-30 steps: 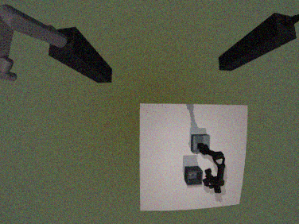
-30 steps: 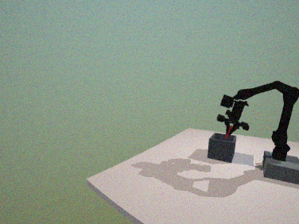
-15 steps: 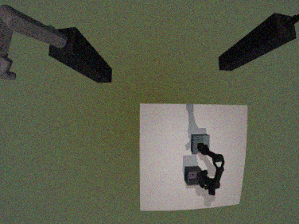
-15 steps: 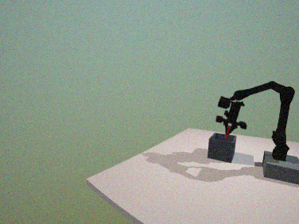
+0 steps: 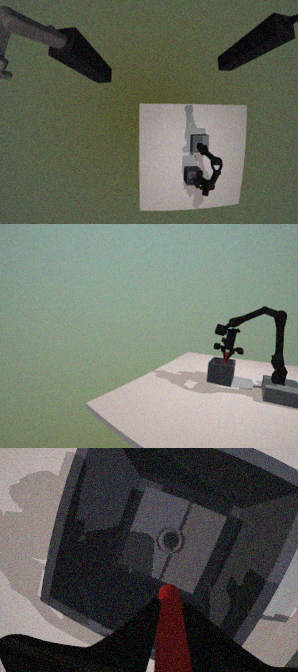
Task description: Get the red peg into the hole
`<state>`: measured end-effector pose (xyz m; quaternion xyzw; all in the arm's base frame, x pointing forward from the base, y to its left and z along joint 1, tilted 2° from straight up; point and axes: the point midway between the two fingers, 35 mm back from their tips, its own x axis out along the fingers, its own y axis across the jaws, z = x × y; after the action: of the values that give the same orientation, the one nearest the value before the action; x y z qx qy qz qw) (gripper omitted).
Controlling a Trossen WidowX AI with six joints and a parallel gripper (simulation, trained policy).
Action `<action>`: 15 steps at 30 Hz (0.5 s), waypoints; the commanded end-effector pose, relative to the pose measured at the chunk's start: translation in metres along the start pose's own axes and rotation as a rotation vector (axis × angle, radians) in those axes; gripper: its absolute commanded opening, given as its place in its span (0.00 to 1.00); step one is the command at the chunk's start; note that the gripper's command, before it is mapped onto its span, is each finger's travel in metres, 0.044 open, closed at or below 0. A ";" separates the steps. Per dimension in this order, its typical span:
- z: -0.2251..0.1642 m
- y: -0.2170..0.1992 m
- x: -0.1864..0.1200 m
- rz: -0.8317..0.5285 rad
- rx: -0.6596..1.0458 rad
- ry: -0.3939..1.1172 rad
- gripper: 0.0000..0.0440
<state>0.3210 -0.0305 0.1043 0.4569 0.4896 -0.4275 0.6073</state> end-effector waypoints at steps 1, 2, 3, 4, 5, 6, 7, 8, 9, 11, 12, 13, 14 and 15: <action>0.003 -0.001 0.011 -0.014 -0.004 0.012 0.00; 0.004 -0.001 0.014 -0.017 -0.004 0.014 0.00; 0.005 -0.001 0.016 -0.019 -0.003 0.017 0.00; 0.006 -0.001 0.019 -0.021 -0.003 0.020 0.00; 0.007 -0.001 0.022 -0.022 -0.003 0.022 0.00; 0.008 -0.001 0.024 -0.023 -0.003 0.025 0.00; 0.009 -0.001 0.027 -0.024 -0.004 0.027 0.00; 0.010 0.000 0.029 -0.025 -0.005 0.029 0.00; 0.011 0.000 0.031 -0.025 -0.006 0.031 0.00; 0.013 0.001 0.035 -0.024 -0.009 0.033 0.00; 0.015 0.002 0.037 -0.023 -0.011 0.034 0.00; 0.016 0.002 0.039 -0.023 -0.012 0.035 0.00; 0.017 0.002 0.041 -0.024 -0.014 0.037 0.00; 0.018 0.002 0.044 -0.025 -0.016 0.038 0.00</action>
<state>0.3325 -0.0483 0.0695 0.4558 0.5051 -0.4247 0.5972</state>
